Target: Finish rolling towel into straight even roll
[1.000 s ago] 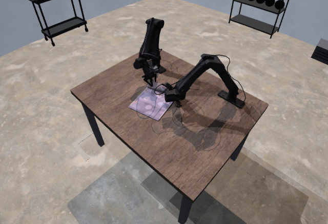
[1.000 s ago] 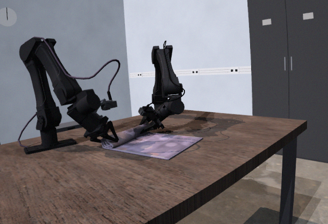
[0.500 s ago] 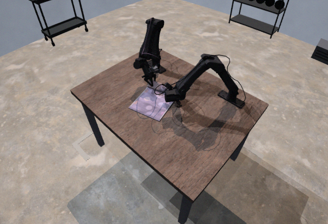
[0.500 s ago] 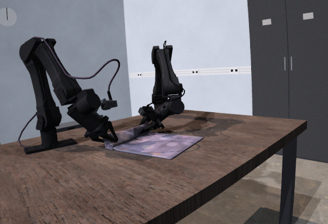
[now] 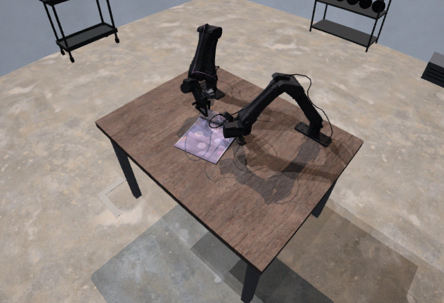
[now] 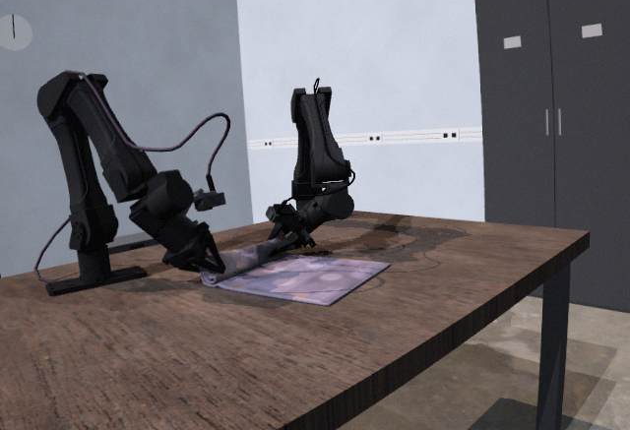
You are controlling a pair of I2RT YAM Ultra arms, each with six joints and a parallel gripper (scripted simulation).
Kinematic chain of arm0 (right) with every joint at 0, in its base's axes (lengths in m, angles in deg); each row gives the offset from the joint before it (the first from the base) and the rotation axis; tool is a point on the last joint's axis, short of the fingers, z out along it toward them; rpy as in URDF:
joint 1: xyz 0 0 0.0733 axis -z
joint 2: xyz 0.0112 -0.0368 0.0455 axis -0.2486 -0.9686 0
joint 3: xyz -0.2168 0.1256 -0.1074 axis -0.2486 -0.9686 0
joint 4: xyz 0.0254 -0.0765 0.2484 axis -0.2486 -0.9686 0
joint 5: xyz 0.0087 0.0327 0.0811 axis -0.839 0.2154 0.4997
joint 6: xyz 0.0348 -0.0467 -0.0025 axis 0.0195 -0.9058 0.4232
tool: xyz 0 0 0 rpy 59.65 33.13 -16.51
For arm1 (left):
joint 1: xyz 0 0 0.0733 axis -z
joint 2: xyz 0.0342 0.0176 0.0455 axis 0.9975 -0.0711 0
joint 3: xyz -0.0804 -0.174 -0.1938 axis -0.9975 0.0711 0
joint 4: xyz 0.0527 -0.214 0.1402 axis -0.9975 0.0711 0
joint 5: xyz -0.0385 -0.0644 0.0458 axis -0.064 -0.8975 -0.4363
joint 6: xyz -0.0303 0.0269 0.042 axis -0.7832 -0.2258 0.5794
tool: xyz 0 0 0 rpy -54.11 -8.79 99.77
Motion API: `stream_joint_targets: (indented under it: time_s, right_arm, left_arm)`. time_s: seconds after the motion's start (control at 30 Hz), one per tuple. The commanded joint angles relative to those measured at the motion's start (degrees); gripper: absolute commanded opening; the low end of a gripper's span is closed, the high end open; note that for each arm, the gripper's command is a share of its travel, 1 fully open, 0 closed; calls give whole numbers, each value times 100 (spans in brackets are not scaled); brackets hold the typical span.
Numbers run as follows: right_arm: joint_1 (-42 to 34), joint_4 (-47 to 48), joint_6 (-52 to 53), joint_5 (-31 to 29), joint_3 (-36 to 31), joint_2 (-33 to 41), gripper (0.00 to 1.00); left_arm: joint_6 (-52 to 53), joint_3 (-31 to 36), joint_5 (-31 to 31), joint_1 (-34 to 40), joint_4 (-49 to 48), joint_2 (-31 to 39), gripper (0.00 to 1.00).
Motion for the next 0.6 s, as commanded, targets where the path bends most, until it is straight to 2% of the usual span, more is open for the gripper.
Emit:
stream_joint_targets:
  time_s: [0.0,0.3,0.37,0.53,0.57]
  right_arm:
    - [-62,67,72,55,-32,-42,20]
    - [-62,67,72,55,-32,-42,20]
    - [-62,67,72,55,-32,-42,20]
    - [-62,67,72,55,-32,-42,20]
    - [-62,58,72,55,-26,-45,20]
  left_arm:
    - [73,-153,-60,-36,115,-43,25]
    - [73,-209,-65,-39,279,63,64]
    - [73,-209,-65,-39,279,63,64]
    - [79,-236,-69,-43,347,98,85]
    - [93,-241,-69,-51,367,100,85]
